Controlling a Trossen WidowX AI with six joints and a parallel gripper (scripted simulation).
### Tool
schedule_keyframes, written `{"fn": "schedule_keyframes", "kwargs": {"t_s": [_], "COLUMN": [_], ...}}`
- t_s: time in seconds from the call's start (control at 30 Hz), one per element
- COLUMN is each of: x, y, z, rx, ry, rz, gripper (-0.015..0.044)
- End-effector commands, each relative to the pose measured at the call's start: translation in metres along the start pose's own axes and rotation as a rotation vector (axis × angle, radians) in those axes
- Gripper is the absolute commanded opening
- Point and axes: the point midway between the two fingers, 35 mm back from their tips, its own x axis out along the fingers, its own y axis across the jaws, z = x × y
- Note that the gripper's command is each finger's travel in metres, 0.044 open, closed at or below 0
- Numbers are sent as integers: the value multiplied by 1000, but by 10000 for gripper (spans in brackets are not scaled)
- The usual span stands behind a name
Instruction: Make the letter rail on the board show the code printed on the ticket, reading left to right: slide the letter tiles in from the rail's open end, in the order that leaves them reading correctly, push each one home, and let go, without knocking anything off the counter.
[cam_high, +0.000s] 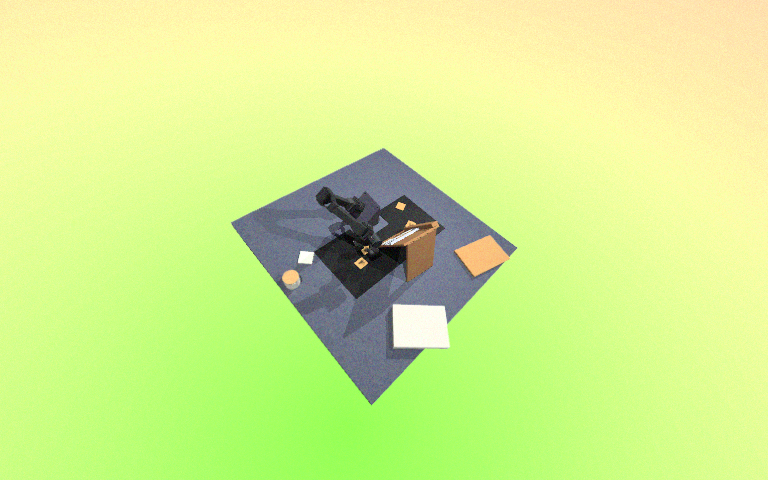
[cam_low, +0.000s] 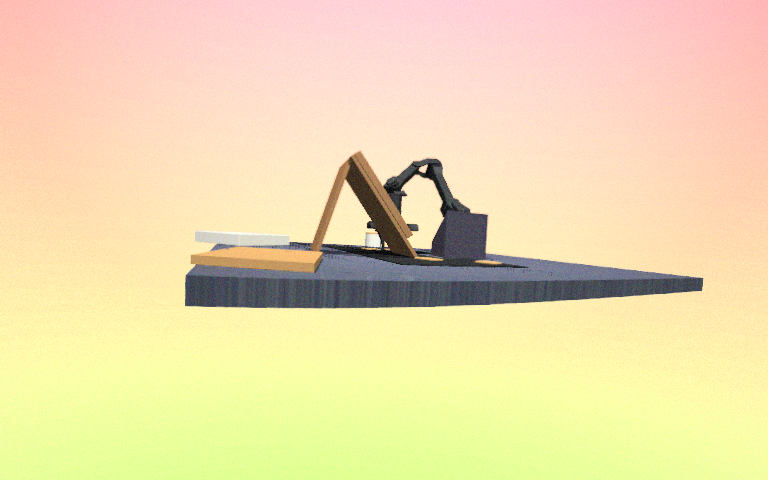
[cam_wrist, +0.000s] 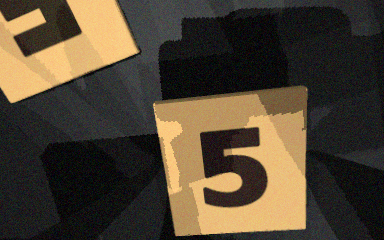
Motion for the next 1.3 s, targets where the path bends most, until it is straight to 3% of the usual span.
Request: {"fn": "schedule_keyframes", "kwargs": {"t_s": [0.0,1.27], "x": [-3,-23], "y": [0,-2], "z": [0,-5], "rx": [5,5], "ry": [-4,-3], "rz": [2,2], "gripper": [0,0]}}
